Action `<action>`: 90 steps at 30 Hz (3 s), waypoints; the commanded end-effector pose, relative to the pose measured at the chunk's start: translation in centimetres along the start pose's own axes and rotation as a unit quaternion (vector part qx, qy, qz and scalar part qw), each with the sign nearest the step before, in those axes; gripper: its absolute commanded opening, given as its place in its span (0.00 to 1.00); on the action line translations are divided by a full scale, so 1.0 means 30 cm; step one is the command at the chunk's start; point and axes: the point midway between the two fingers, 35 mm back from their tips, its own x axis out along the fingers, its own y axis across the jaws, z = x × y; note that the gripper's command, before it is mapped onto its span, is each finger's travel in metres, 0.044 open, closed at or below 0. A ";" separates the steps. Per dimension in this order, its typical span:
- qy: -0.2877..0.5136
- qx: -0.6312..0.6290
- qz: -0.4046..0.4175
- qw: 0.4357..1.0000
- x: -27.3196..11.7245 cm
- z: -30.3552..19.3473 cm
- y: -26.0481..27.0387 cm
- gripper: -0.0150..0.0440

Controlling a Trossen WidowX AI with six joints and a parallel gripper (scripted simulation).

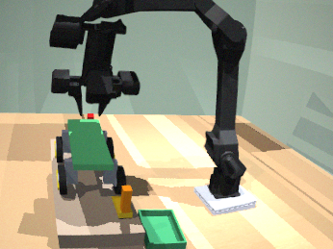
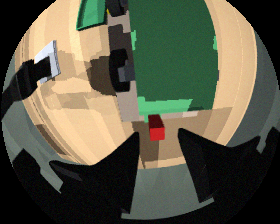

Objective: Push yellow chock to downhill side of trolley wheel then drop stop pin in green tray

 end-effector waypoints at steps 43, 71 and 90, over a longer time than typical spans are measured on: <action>0.002 -0.001 0.002 1.000 0.114 -0.003 0.002 0.25; 0.000 -0.002 0.003 1.000 0.062 -0.008 0.010 0.25; 0.000 -0.002 0.003 1.000 0.027 -0.011 0.009 0.25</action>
